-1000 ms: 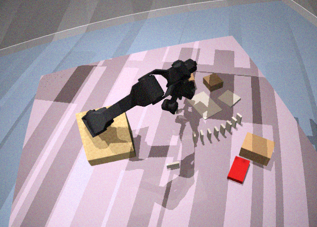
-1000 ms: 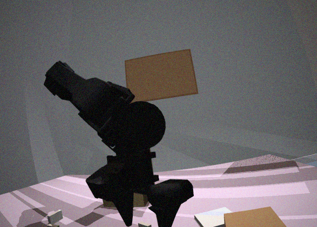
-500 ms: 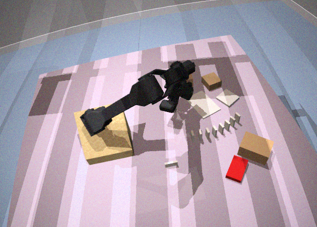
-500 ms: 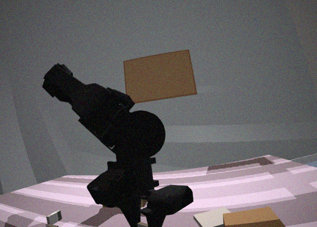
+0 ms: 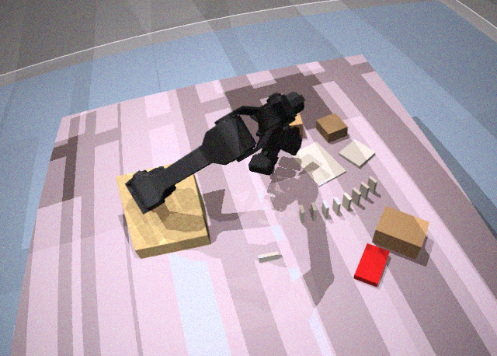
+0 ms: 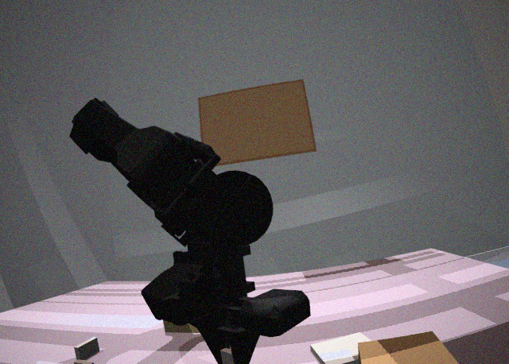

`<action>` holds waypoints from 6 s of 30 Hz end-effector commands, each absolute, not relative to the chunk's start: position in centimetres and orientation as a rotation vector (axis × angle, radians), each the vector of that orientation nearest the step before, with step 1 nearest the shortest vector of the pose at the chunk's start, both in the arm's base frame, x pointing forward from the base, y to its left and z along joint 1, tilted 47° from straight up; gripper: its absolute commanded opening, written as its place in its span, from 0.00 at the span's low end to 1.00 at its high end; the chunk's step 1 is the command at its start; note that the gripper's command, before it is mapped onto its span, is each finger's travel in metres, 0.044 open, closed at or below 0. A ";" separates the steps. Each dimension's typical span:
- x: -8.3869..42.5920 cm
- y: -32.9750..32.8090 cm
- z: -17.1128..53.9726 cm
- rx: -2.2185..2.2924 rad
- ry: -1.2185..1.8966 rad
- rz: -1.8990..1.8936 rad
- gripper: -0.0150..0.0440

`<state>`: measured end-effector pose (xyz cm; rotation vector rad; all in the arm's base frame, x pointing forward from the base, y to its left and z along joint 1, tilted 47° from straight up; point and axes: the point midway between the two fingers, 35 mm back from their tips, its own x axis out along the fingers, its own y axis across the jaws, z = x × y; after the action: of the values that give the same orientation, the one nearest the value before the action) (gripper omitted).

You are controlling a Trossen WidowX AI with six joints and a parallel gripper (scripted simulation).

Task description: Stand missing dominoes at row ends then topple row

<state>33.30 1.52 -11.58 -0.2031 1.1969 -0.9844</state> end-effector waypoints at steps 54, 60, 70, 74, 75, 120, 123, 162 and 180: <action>34.3 -8.6 2.7 -0.606 1.416 -0.644 0.44; 33.9 -10.9 0.9 -0.613 1.415 -0.651 0.44; 33.9 -11.0 0.8 -0.613 1.415 -0.652 0.44; 33.9 -11.0 0.8 -0.613 1.415 -0.652 0.52; 33.9 -11.0 0.8 -0.613 1.415 -0.652 0.57; 27.8 -15.3 10.3 -0.632 1.426 -0.636 1.00; 27.9 -17.2 8.6 -0.633 1.426 -0.637 1.00; 27.8 -19.7 6.2 -0.638 1.425 -0.641 0.29; 27.0 -8.6 15.5 -0.632 1.428 -0.634 0.29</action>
<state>27.49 -12.35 11.47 -0.6347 1.4460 -0.6167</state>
